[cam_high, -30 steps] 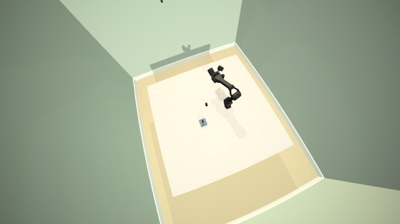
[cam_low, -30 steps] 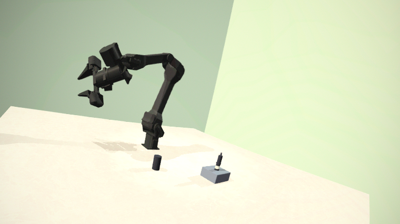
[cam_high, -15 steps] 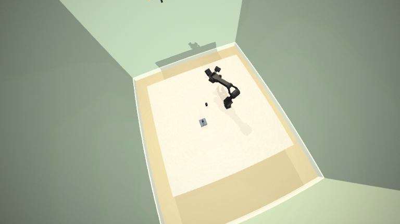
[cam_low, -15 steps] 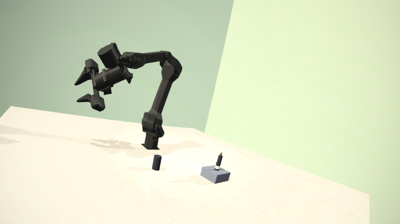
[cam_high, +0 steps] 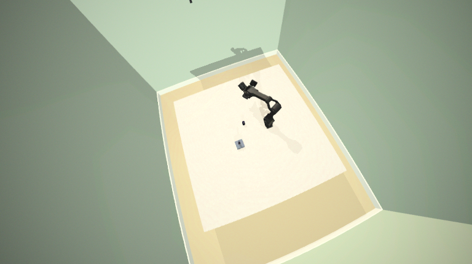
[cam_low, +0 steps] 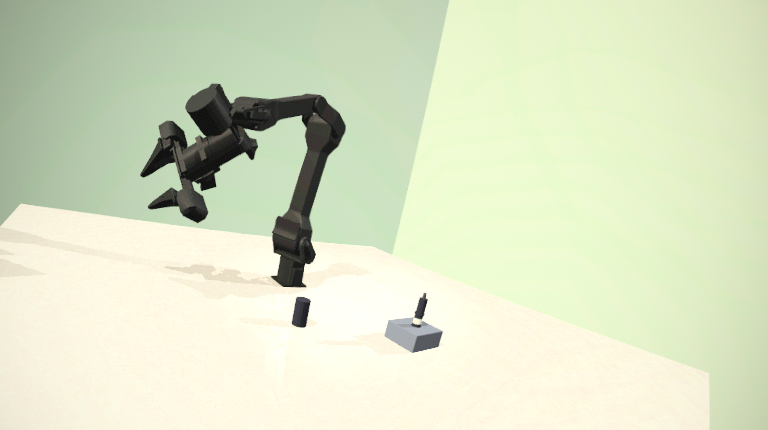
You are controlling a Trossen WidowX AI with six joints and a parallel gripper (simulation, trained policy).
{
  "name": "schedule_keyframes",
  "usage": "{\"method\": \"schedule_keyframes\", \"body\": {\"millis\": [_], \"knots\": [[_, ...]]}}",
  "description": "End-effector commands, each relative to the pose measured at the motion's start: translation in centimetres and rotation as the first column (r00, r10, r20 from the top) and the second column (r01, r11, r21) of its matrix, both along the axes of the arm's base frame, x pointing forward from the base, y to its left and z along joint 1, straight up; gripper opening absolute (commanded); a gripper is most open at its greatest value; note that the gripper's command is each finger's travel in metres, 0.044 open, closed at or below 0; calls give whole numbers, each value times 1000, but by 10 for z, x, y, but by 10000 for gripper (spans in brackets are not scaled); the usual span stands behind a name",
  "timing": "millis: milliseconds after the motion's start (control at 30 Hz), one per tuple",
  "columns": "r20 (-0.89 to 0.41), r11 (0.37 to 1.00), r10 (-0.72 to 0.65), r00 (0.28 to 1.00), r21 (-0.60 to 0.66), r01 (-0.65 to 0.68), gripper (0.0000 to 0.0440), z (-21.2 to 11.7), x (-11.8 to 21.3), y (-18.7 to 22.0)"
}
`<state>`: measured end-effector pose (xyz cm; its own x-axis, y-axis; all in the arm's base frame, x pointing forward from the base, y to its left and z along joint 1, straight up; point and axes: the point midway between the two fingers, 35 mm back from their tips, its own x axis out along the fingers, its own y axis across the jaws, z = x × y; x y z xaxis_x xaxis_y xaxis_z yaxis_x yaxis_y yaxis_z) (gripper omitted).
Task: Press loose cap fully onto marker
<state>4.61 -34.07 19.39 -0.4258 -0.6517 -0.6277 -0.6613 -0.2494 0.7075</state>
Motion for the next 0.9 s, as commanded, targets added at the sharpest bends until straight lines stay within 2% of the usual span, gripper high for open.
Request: {"method": "schedule_keyframes", "body": {"millis": [0, 867], "knots": [[31, 1000, 5, 1000, 10, -6, 315, -3, 9, -2], [216, 992, 11, 976, 121, -38, 317, -28, 73, 8]]}}
